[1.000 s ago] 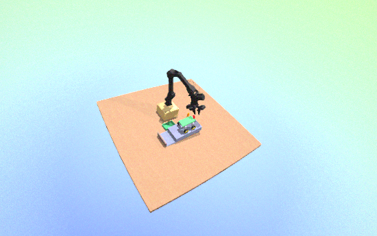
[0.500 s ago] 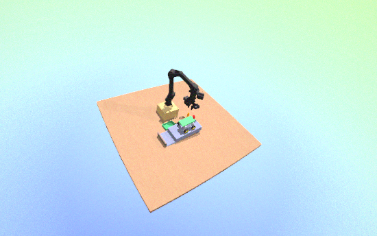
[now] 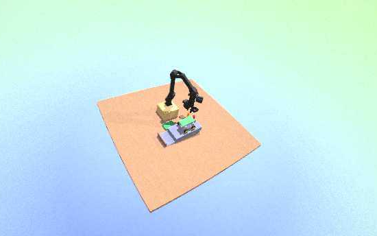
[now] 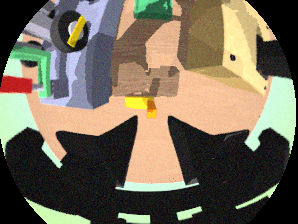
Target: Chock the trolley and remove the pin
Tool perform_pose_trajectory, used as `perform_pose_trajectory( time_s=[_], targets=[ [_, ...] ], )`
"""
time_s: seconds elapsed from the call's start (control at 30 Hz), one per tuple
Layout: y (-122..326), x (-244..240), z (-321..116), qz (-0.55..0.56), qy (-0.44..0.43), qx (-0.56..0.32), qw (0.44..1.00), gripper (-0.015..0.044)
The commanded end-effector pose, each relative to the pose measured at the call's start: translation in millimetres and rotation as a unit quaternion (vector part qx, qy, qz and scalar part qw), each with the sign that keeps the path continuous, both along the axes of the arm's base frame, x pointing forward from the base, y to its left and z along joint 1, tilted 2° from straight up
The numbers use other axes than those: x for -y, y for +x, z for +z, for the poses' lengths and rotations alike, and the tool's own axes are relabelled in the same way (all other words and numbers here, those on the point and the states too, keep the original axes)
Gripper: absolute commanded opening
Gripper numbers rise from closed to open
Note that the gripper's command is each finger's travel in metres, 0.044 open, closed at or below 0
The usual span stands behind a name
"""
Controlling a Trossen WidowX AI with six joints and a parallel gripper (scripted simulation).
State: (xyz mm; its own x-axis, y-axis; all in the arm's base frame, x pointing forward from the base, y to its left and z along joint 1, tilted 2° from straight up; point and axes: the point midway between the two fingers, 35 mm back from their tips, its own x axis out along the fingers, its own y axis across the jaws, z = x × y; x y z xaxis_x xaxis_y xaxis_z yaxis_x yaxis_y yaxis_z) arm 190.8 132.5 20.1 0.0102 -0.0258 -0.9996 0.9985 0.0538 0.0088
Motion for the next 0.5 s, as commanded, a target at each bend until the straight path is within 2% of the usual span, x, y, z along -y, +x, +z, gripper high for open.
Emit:
perform_pose_trajectory(
  time_s=[0.0, 0.47],
  targets=[
    [0, -1, -3, -0.002, 0.003, 0.000, 1.000, 0.0190],
    [1, -1, -25, -0.002, 0.003, -0.001, 1.000, 0.0190]
  ],
)
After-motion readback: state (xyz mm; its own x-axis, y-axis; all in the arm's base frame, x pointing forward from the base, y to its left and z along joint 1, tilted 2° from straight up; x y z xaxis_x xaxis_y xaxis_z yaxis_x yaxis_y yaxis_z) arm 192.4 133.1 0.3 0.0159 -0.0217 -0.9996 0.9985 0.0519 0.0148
